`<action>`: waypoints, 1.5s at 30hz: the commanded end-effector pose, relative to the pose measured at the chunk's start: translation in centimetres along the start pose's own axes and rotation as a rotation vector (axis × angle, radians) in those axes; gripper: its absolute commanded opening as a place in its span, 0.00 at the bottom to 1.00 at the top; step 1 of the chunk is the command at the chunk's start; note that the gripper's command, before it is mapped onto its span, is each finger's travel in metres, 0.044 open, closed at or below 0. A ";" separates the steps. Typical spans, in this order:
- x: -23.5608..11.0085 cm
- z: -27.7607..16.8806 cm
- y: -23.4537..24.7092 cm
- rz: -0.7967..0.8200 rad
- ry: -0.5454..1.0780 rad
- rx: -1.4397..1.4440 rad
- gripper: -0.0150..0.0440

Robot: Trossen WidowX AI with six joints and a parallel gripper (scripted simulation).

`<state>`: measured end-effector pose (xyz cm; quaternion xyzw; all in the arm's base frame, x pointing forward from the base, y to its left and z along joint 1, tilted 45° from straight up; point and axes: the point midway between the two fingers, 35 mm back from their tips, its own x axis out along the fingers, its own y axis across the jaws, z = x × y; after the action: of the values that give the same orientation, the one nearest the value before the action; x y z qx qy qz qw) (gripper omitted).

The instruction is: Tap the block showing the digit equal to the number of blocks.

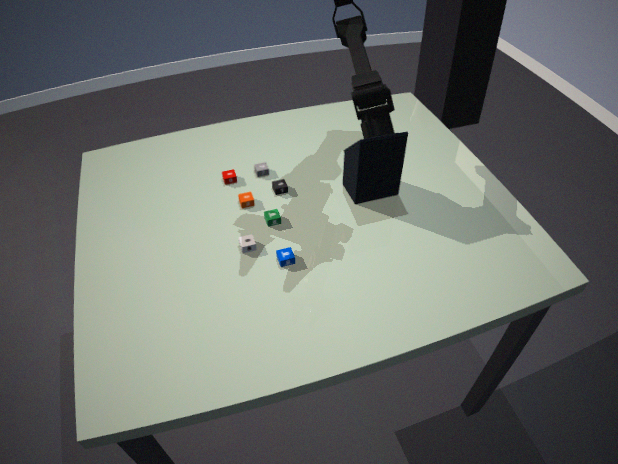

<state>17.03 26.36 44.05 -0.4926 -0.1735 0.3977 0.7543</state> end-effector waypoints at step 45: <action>-20.5 -42.8 17.7 -0.290 2.176 0.879 0.93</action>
<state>24.91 -11.66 11.75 -0.2460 0.6551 -0.2910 0.6524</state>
